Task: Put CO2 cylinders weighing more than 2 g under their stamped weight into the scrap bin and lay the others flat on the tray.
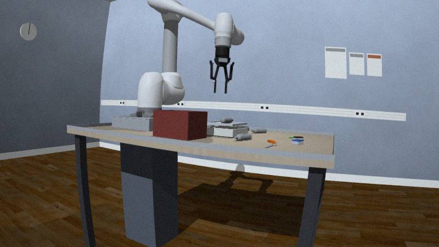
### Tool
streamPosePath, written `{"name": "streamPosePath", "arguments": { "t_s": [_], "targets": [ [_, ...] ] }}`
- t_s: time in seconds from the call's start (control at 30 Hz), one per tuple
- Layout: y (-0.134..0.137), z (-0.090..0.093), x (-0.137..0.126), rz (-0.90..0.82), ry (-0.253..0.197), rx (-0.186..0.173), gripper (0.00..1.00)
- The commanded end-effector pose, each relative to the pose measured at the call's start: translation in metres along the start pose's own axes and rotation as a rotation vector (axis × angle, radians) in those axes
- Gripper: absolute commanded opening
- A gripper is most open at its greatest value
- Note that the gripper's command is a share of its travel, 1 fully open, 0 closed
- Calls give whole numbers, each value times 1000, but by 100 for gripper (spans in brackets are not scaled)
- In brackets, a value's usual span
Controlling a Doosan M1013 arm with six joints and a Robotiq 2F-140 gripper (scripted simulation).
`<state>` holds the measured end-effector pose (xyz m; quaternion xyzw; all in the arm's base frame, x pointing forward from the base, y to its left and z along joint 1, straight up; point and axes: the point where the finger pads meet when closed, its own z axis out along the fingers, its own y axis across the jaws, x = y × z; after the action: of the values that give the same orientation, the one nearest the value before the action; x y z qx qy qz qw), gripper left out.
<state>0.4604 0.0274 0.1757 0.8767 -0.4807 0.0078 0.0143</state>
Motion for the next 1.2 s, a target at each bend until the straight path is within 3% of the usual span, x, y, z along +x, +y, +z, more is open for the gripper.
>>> {"name": "streamPosePath", "arguments": {
  "t_s": [0.0,0.03,0.2,0.4,1.17],
  "targets": [
    [12,-13,-8,-155,-17,13,39],
    [17,-17,-12,-332,-16,15,39],
    [37,-34,-26,-603,-6,13,39],
    [43,-39,-30,-945,-20,28,39],
    [43,-39,-30,-945,-20,28,39]
  ]
}}
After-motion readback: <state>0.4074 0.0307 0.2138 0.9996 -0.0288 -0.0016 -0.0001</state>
